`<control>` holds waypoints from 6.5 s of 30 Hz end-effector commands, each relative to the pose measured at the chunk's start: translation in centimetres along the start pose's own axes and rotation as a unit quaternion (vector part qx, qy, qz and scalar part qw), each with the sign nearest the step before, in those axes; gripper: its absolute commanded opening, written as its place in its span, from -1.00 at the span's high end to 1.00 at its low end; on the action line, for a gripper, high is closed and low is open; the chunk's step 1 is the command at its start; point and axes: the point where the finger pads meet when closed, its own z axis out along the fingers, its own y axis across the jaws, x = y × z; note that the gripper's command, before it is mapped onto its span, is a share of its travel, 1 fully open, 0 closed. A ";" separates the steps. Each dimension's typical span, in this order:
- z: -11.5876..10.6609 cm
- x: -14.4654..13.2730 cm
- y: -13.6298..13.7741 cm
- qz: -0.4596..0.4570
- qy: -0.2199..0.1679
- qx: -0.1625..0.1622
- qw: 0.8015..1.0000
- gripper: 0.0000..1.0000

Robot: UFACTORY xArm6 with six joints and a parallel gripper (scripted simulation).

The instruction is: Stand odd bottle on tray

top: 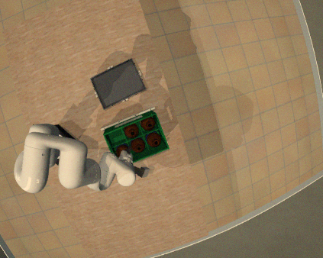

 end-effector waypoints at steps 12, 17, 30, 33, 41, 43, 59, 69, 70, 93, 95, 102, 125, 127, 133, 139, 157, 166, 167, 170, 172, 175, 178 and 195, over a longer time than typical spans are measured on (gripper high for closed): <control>0.0 0.1 0.0 0.000 0.002 0.000 1.000 -0.30; 0.2 0.1 0.0 0.000 0.002 0.000 1.000 -0.30; 1.4 0.1 0.0 0.000 0.002 0.000 1.000 -0.30; 1.6 0.1 0.0 0.000 0.002 0.000 1.000 -0.30; 2.5 0.1 0.0 0.000 0.002 0.000 1.000 -0.30; 2.7 0.1 0.0 0.000 0.002 0.000 1.000 -0.30; 3.9 0.1 0.0 0.000 0.002 0.000 1.000 -0.30; 4.0 0.1 0.0 0.000 0.002 0.000 1.000 -0.30; 4.0 0.1 0.0 0.000 0.002 0.000 1.000 -0.30; 4.0 0.1 0.0 0.000 0.002 0.000 1.000 1.00; 4.0 0.1 0.0 0.000 0.002 0.000 1.000 1.00; 4.0 0.1 0.0 0.000 0.002 0.000 1.000 1.00; 4.0 0.1 0.0 0.000 0.002 0.000 1.000 1.00; 4.0 0.1 0.0 0.000 0.002 0.000 1.000 -0.30; 4.0 0.1 0.0 0.000 0.002 0.000 1.000 -0.30; 4.0 0.1 0.0 0.000 0.002 0.000 1.000 -0.30; 4.0 0.1 0.0 0.000 0.002 0.000 1.000 -0.30; 3.8 0.1 0.0 0.000 0.002 0.000 1.000 -0.30; 3.7 0.1 0.0 0.000 0.002 0.000 1.000 -0.30; 3.5 0.1 0.0 0.000 0.002 0.000 1.000 -0.30; 3.2 0.1 0.0 0.000 0.002 0.000 1.000 -0.30; 2.6 0.1 0.0 0.000 0.002 0.000 1.000 -0.30; 1.7 0.1 0.0 0.000 0.002 0.000 1.000 -0.30; -3.2 0.1 0.0 0.000 0.002 0.000 1.000 -0.30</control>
